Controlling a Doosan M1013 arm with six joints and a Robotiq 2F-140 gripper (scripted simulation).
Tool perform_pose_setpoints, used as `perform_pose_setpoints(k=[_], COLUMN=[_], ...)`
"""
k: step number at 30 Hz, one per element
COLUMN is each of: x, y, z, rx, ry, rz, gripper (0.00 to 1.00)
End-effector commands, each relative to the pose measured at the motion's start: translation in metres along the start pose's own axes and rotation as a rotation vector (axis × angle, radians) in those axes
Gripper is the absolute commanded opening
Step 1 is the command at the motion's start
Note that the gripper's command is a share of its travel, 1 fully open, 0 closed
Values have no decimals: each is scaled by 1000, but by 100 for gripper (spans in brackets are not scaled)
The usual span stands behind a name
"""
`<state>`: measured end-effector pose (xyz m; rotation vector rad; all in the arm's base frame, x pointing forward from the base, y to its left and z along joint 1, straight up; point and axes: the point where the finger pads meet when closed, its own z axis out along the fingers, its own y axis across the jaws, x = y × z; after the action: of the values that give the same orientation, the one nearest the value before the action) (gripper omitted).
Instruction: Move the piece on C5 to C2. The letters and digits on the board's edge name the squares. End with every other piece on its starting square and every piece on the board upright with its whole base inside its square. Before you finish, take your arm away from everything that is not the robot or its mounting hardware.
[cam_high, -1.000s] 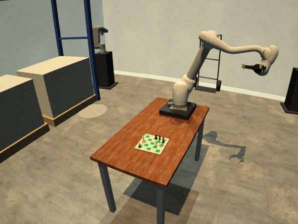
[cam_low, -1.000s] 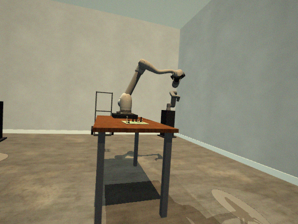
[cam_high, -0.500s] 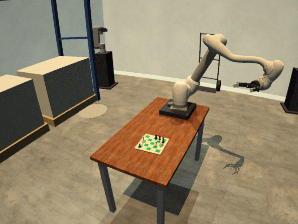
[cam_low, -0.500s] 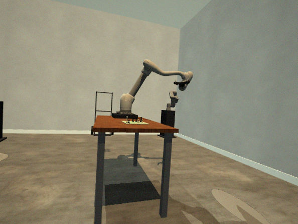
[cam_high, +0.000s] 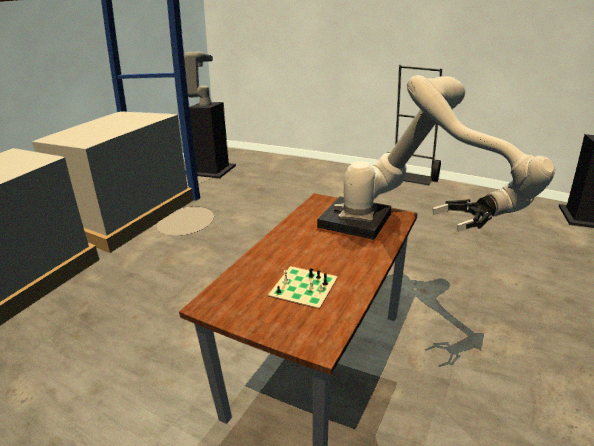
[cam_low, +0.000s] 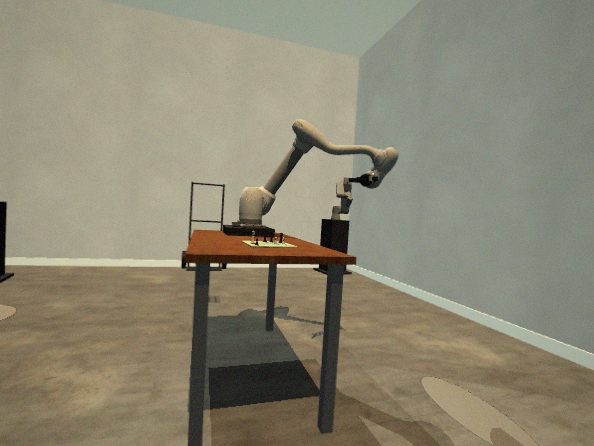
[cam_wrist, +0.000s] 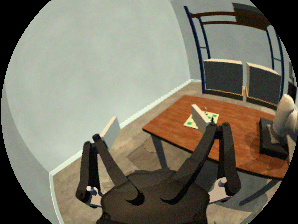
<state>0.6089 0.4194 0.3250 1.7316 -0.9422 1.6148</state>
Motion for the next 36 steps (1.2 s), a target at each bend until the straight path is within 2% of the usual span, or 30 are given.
perform_pose_setpoints(k=[1, 3, 4, 5, 6, 8, 9, 11, 12, 13, 14, 15, 16, 17, 18, 19, 20, 21, 22, 25, 28, 29, 32, 36], x=[-39, -41, -64, -64, -81, -81, -107, -107, -127, -127, -146, -146, -163, -163, -179, -179, -194, -194, -208, -208, -241, -241, -264, -281], y=[4, 4, 11, 11, 18, 18, 29, 29, 40, 40, 52, 52, 64, 64, 76, 76, 87, 87, 99, 99, 129, 129, 151, 168], z=[59, 62, 97, 97, 120, 120, 159, 159, 186, 186, 211, 211, 234, 234, 255, 255, 273, 273, 289, 289, 327, 327, 351, 368], rx=[-93, -93, -152, -152, -211, -211, -268, -268, -325, -325, -379, -379, -431, -431, -480, -480, -527, -527, -571, -571, -682, -682, -762, -821], ry=[-61, -61, -98, -98, -133, -133, -166, -166, -197, -197, -225, -225, -252, -252, -276, -276, -298, -298, -318, -318, -366, -366, -397, -418], rz=[-1, -1, 4, 4, 12, 12, 21, 21, 33, 33, 46, 46, 60, 60, 74, 74, 89, 89, 104, 104, 146, 146, 180, 206], gripper=[100, 100, 100, 100, 100, 100, 100, 100, 100, 100, 100, 100, 100, 100, 100, 100, 100, 100, 100, 100, 100, 100, 100, 100])
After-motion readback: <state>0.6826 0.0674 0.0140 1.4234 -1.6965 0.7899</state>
